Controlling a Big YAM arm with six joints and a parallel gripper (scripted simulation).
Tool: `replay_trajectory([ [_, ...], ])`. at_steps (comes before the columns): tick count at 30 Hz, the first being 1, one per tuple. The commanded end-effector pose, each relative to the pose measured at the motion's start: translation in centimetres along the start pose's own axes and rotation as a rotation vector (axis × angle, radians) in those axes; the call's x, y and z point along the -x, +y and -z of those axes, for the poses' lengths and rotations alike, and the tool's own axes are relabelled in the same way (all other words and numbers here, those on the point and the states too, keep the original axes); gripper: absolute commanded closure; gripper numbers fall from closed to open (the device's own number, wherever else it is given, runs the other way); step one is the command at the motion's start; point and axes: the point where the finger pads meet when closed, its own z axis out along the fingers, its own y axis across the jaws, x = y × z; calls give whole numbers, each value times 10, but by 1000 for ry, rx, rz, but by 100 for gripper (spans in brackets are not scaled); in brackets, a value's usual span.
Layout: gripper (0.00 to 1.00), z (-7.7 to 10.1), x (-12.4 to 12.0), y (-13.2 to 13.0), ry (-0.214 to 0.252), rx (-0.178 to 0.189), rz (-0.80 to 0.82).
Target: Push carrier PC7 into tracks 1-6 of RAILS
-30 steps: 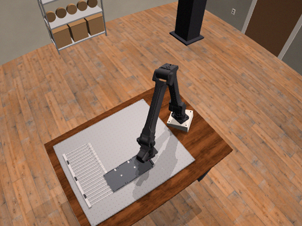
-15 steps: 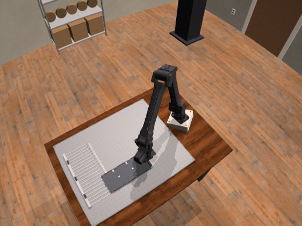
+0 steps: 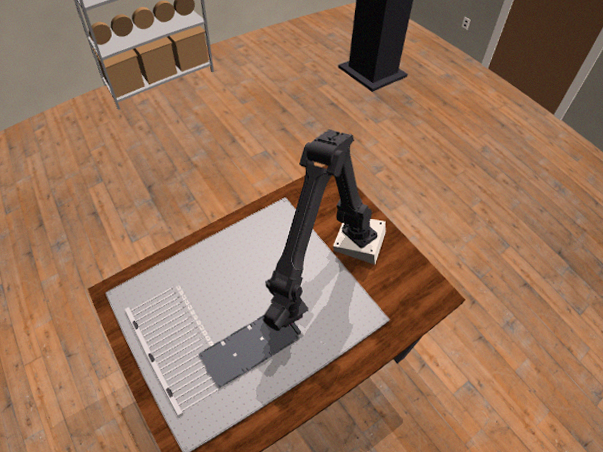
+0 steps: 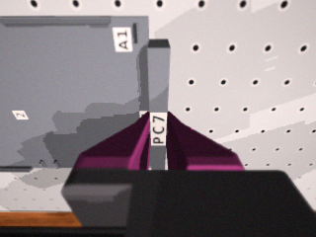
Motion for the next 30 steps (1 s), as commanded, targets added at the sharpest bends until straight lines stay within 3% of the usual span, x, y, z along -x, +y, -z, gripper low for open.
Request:
replay_trajectory([
  [1, 100, 11, 1, 35, 11, 48, -13],
  [30, 100, 11, 2, 61, 11, 47, -12],
])
